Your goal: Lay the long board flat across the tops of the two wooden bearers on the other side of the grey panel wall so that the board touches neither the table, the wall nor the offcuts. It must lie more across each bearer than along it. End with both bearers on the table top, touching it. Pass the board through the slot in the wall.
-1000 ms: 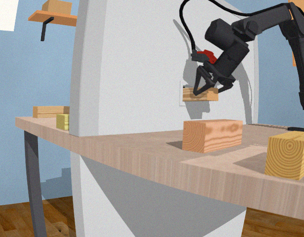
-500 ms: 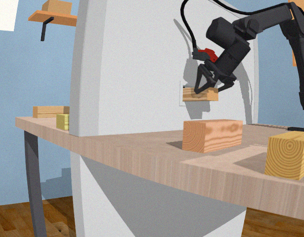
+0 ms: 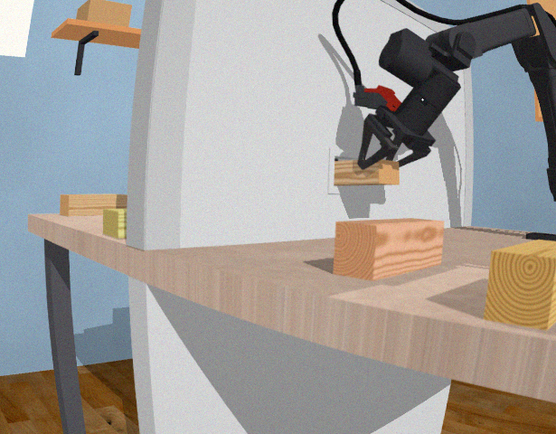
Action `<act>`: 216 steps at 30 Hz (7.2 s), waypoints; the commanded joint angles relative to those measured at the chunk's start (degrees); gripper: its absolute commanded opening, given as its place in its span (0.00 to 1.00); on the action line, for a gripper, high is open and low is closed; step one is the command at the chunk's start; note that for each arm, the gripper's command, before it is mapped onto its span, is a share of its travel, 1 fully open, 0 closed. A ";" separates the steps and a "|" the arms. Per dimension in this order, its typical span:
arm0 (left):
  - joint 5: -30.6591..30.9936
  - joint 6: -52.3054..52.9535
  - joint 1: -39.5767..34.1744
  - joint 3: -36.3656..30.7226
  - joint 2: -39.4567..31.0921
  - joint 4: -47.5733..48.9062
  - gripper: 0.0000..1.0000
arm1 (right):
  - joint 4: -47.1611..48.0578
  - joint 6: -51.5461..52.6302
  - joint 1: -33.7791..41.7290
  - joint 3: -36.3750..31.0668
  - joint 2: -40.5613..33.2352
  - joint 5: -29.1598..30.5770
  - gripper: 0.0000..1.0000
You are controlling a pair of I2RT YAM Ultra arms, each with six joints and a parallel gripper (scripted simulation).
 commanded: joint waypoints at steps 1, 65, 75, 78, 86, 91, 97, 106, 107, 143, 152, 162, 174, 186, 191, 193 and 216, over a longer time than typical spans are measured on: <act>1.54 0.06 -0.08 0.40 -0.33 -1.01 0.75 | 0.65 0.67 -0.11 0.58 -1.74 -0.93 0.00; -13.10 -17.48 13.20 -2.29 -20.27 6.03 0.75 | 0.65 0.67 -0.11 0.58 -1.74 -0.93 0.00; -24.37 -38.98 19.19 -11.19 -34.88 23.54 0.75 | 0.65 0.67 -0.11 0.58 -1.74 -0.93 0.00; -27.05 -42.66 19.89 -12.64 -37.88 27.53 0.75 | 0.65 0.67 -0.11 0.58 -1.74 -0.93 0.00; -35.55 -61.60 25.96 -20.75 -49.50 40.95 0.75 | 0.65 0.67 -0.11 0.58 -1.74 -0.93 0.00; -39.46 -59.97 23.88 -24.12 -48.20 42.81 0.75 | 0.65 0.67 -0.11 0.58 -1.74 -0.93 0.00; -40.10 -59.65 23.89 -20.59 -52.12 44.47 0.75 | 0.65 0.67 -0.11 0.58 -1.74 -0.93 0.00; -41.07 -59.72 23.89 -21.62 -48.96 44.51 0.75 | 0.65 0.67 -0.11 0.58 -1.74 -0.93 0.00; -41.05 -59.74 23.91 -21.39 -50.30 44.50 0.75 | 0.65 0.67 -0.11 0.58 -1.74 -0.93 0.00; -41.00 -59.61 23.92 -21.41 -51.07 44.37 0.75 | -14.09 -14.50 -10.61 4.61 0.00 -2.30 0.00; -41.00 -59.61 23.92 -21.41 -51.07 44.37 0.75 | -17.79 -19.01 -13.06 5.24 0.96 -3.03 0.00; -41.00 -59.61 23.92 -21.41 -51.07 44.37 0.75 | -20.04 -21.61 -15.14 6.32 0.51 -3.18 0.00; -41.01 -59.61 23.92 -21.41 -51.07 44.37 0.75 | -25.67 -28.23 -19.22 8.02 1.91 -3.27 0.00; -41.00 -59.61 23.92 -21.41 -51.07 44.37 0.75 | -29.44 -32.43 -22.21 9.50 3.21 -2.44 0.00; -41.00 -59.61 23.92 -21.41 -51.07 44.37 0.75 | -31.25 -34.51 -23.84 10.32 4.03 -1.87 0.00; -41.00 -59.61 23.92 -21.41 -51.07 44.37 0.75 | -31.93 -35.37 -24.41 10.65 4.00 -1.66 0.00; -41.00 -59.61 23.92 -21.41 -51.07 44.37 0.75 | -33.67 -36.68 -25.00 11.91 2.05 -1.16 0.00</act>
